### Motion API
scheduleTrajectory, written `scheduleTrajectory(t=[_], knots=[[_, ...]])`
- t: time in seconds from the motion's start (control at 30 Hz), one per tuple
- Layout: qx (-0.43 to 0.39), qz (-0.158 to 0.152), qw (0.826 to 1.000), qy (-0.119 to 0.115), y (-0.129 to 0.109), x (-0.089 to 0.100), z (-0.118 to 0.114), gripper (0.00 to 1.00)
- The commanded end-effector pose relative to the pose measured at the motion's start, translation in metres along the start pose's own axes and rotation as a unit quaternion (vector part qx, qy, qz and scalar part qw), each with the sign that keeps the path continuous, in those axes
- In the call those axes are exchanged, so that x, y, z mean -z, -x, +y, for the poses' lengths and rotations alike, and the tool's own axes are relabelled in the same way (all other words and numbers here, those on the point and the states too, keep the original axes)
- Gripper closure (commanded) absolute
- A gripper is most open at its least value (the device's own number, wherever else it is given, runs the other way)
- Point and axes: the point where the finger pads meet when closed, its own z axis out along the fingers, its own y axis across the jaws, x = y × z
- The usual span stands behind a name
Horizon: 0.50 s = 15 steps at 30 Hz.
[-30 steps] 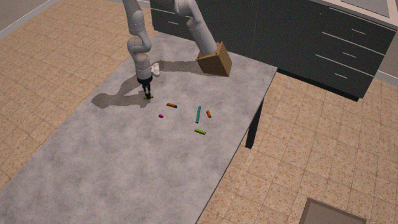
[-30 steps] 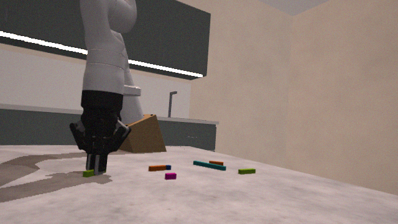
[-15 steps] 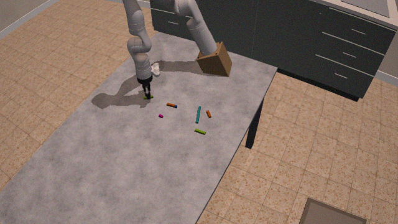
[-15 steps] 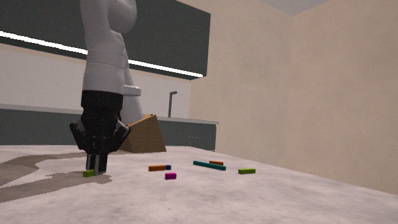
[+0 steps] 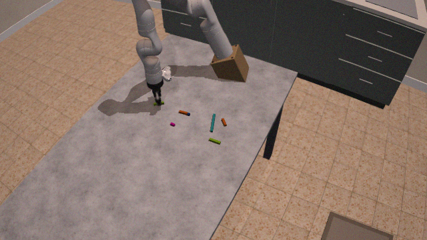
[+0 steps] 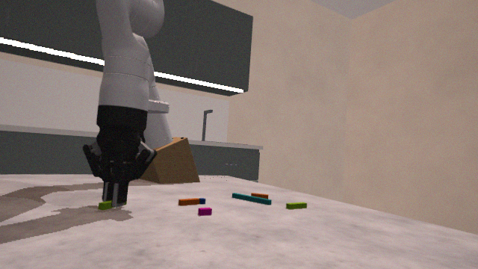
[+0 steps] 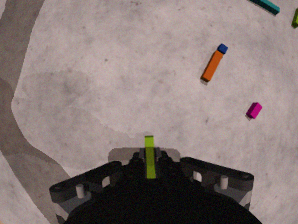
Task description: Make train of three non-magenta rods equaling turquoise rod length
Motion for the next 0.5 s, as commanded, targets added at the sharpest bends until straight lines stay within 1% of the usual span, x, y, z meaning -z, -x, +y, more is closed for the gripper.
scheduleTrajectory(t=[0.0,0.13,0.3,0.37,0.47], knots=[[0.001,0.000,1.000,0.002,-0.001,0.010,0.001,0.95],[0.001,0.000,1.000,0.002,-0.001,0.026,0.001,0.95],[0.003,-0.002,1.000,0.003,0.001,0.051,0.002,0.95],[0.003,-0.002,1.000,0.003,0.001,0.051,0.002,0.95],[0.003,-0.001,1.000,0.004,0.001,0.066,0.004,0.95]])
